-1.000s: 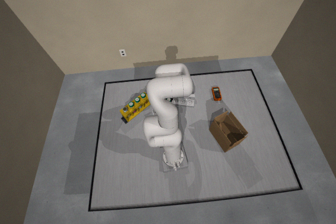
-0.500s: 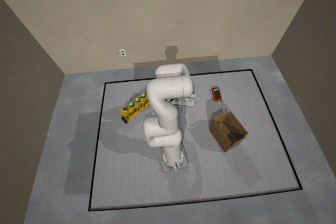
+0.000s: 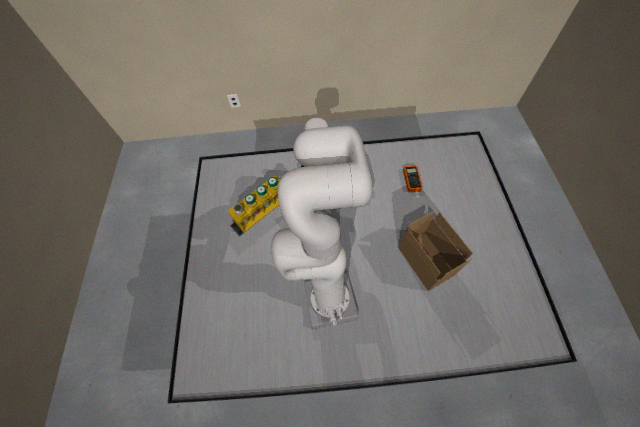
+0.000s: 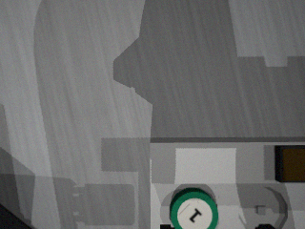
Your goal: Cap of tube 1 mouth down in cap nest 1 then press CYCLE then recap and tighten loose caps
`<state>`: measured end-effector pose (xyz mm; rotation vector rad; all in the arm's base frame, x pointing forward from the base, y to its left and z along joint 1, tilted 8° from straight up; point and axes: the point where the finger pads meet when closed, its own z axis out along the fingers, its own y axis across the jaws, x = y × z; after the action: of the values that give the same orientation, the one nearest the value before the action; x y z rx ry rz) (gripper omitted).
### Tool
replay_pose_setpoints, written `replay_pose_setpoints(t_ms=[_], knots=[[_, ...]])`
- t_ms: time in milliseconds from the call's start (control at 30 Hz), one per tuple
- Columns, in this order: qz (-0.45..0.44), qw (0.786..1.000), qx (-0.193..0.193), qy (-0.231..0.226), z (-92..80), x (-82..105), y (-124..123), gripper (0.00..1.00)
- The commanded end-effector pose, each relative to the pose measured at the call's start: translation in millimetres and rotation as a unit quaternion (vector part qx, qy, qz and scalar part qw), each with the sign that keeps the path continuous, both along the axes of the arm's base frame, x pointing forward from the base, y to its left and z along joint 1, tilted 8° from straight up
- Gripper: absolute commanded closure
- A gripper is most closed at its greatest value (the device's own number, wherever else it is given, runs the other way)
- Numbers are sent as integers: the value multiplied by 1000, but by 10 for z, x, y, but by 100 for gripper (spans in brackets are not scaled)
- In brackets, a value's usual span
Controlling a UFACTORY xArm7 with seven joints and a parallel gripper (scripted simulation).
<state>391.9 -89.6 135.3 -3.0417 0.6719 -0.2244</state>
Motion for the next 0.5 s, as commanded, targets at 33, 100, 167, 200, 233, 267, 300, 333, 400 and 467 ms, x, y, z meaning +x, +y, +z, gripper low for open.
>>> replay_pose_setpoints(t_ms=[33, 100, 167, 200, 233, 267, 300, 333, 400, 467], knots=[[0, 1000, 0, 0, 232, -33, 4, 54], [0, 1000, 0, 0, 331, -47, 5, 54], [0, 1000, 0, 0, 430, -62, 6, 54], [0, 1000, 0, 0, 480, -69, 7, 54], [0, 1000, 0, 0, 529, -76, 7, 54], [0, 1000, 0, 0, 579, -83, 8, 54], [0, 1000, 0, 0, 628, -90, 9, 54], [0, 1000, 0, 0, 678, -98, 9, 54], [0, 1000, 0, 0, 708, -102, 10, 54], [0, 1000, 0, 0, 708, -101, 10, 54]])
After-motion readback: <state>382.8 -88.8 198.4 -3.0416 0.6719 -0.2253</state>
